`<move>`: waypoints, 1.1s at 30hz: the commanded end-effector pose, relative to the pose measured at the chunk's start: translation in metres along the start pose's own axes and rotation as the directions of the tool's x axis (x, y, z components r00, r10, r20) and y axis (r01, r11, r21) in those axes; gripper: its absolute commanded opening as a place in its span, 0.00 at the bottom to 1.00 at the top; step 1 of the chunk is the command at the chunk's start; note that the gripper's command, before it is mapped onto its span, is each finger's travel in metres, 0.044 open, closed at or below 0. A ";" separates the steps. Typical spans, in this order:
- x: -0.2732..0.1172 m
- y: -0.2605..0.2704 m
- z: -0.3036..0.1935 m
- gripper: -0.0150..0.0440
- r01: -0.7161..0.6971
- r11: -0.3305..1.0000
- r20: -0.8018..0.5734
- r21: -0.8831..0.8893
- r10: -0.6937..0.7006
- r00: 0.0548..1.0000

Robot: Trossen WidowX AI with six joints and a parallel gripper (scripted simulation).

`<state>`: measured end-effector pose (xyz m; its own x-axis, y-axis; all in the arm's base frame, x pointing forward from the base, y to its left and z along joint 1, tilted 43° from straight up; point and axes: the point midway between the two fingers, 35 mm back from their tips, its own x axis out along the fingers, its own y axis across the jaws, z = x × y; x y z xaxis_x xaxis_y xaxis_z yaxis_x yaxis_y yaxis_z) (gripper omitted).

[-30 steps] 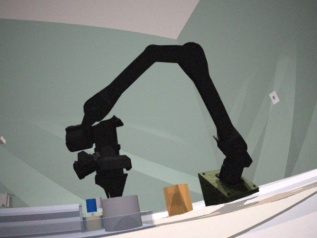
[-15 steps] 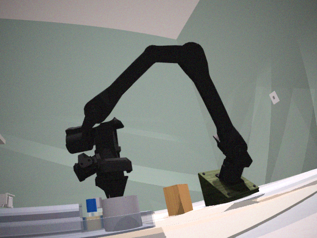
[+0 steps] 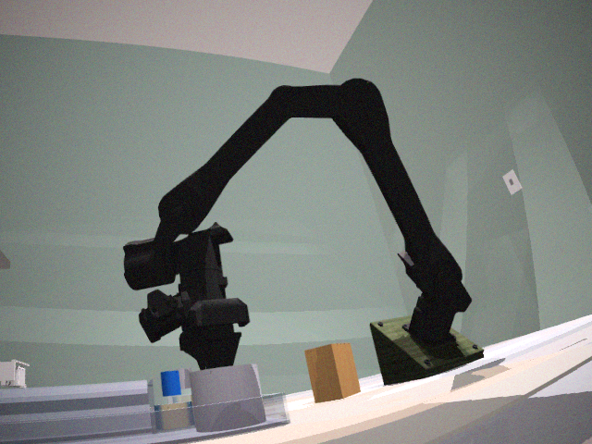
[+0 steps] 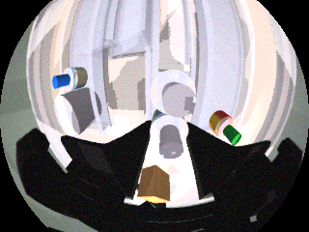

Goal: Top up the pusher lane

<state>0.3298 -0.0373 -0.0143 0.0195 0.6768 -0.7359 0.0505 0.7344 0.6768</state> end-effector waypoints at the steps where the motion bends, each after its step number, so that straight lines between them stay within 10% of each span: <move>1: 0.000 0.001 0.002 0.25 -0.003 1.000 0.013 -0.002 0.003 1.000; 33: 0.000 0.000 -0.004 0.25 -0.003 1.000 0.013 -0.002 0.003 1.000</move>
<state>0.3257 -0.0369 -0.0150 0.0315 0.6787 -0.7337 0.0508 0.7320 0.6794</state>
